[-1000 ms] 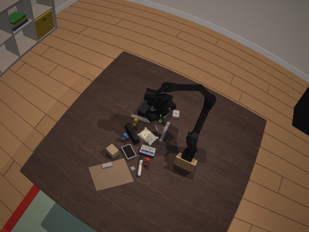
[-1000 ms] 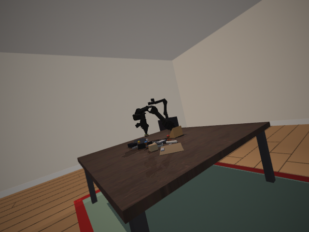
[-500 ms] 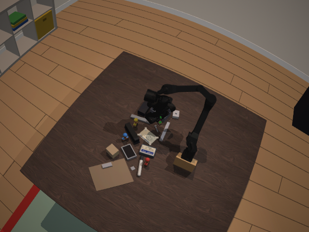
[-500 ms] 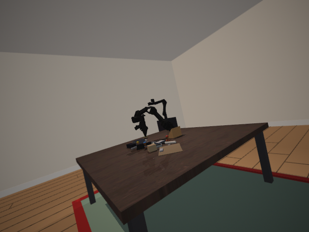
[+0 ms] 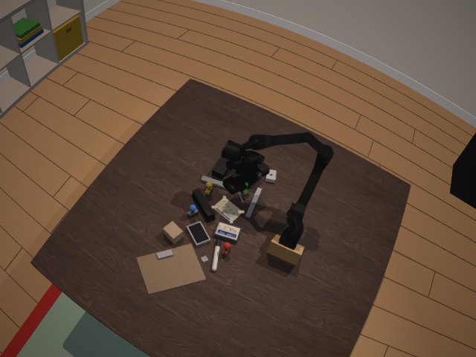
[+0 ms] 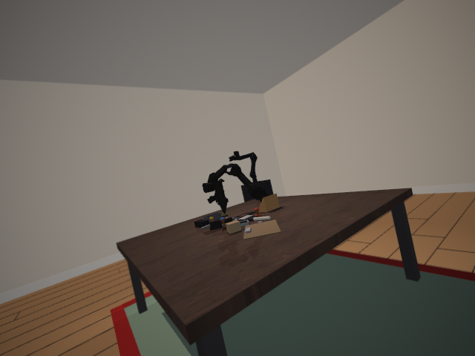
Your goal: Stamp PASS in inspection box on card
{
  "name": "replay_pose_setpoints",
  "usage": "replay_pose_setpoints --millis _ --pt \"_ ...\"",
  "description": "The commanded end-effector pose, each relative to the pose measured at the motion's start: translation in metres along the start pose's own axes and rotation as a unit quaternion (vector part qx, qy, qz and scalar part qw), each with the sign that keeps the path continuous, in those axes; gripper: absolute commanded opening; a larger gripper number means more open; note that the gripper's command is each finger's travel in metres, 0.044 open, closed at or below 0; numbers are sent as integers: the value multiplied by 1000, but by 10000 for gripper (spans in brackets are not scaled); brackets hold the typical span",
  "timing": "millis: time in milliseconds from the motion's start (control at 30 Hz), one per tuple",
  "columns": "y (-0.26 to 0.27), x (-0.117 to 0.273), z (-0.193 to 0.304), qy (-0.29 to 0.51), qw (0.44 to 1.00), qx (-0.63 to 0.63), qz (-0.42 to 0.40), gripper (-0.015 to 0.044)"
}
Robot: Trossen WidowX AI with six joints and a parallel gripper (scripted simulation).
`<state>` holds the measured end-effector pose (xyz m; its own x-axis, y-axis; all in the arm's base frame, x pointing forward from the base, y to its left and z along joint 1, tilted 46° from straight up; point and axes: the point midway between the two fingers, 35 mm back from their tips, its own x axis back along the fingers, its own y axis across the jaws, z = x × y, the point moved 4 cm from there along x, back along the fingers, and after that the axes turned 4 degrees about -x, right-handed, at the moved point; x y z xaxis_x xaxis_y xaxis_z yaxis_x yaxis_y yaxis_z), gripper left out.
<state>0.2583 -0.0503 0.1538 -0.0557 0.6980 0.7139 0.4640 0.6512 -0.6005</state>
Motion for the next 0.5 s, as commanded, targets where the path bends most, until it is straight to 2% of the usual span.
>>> replay_pose_setpoints --millis 0,467 --pt "-1 -7 0 -2 1000 3 1 0" --pt "-3 -25 2 -3 1000 3 3 0"
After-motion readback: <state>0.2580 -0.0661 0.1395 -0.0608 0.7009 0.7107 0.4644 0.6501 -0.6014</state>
